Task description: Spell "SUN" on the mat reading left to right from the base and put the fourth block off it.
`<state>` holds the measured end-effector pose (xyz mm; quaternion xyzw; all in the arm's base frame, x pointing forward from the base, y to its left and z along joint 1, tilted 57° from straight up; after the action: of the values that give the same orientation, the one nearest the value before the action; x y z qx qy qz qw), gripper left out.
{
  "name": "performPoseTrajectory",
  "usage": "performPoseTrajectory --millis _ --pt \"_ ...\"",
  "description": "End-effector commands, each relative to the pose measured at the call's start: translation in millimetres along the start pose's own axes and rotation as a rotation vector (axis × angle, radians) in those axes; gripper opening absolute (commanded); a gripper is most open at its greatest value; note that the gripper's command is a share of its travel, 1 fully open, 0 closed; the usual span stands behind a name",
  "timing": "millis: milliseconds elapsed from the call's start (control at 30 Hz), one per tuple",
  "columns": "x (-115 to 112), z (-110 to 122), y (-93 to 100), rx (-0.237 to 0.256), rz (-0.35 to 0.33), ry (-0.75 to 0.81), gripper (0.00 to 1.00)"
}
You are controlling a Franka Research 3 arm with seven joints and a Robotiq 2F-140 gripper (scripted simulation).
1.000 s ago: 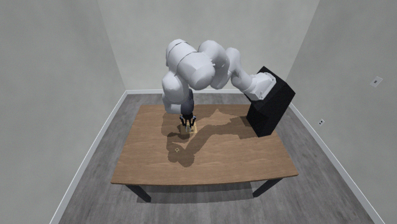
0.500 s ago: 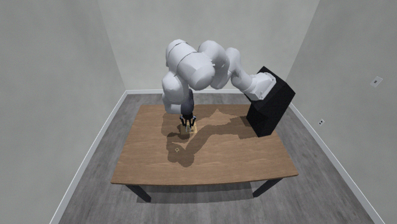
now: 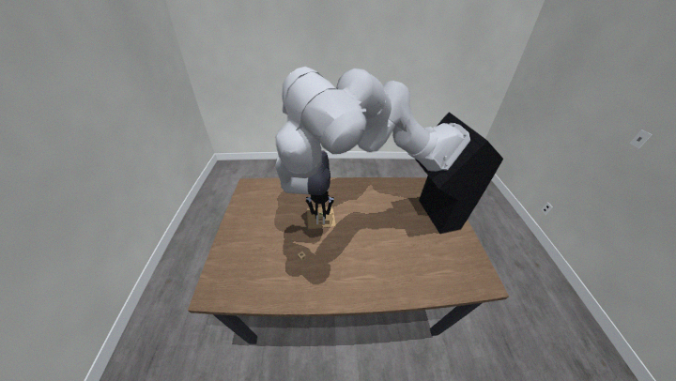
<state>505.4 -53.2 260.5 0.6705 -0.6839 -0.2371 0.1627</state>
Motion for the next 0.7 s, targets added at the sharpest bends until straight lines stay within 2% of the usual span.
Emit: performPoseTrajectory --millis 0,367,667 --pt "-0.8 -0.4 -0.7 0.001 -0.002 0.003 0.13" --pt "-0.8 -0.4 -0.7 0.001 -0.002 0.003 0.13" --pt "-0.8 -0.4 -0.7 0.001 -0.002 0.003 0.2"
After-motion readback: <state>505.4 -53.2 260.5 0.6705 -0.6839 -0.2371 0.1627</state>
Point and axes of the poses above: the point where the finger pads meet when closed, its own y axis back along the fingers, its own z axis across the jaws, x = y × z, the point moved 8 cm from there along y, back along the fingers, and after that the axes turned 5 degrees about y, right-handed, at the moved point
